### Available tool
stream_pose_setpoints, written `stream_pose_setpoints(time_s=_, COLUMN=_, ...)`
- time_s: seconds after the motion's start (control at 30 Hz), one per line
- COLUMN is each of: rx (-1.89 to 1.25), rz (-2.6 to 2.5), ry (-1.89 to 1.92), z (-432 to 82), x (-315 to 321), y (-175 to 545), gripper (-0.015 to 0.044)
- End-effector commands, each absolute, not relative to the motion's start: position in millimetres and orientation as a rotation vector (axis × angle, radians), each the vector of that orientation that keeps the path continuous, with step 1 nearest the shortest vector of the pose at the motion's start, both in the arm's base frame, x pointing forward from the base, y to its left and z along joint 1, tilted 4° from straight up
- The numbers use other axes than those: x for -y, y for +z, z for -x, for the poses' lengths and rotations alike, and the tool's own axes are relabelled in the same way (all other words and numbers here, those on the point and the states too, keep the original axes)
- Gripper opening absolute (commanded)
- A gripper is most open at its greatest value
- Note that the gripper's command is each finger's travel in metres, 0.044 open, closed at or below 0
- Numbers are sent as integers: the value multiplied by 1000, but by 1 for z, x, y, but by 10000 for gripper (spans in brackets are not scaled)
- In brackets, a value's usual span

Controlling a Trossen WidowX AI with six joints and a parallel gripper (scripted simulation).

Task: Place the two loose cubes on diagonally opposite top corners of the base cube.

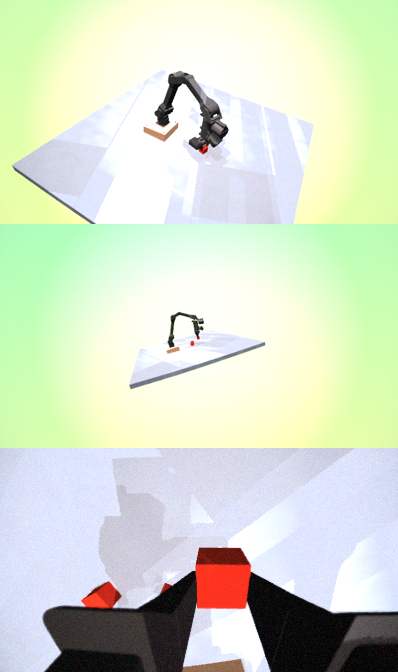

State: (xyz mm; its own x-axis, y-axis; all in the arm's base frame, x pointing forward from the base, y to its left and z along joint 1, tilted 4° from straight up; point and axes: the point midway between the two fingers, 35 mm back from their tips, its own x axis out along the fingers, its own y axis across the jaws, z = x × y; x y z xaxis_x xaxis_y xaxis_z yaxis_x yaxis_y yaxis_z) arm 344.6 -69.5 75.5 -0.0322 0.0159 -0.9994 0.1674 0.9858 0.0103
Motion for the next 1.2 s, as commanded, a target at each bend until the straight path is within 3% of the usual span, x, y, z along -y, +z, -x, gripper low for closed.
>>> stream_pose_setpoints(time_s=0.0, rx=-1595, rz=-141, ry=-115, z=-343, x=69, y=89, gripper=105)
stream_pose_setpoints(time_s=1.17, rx=-1569, rz=-245, ry=-175, z=-331, x=-21, y=88, gripper=105)
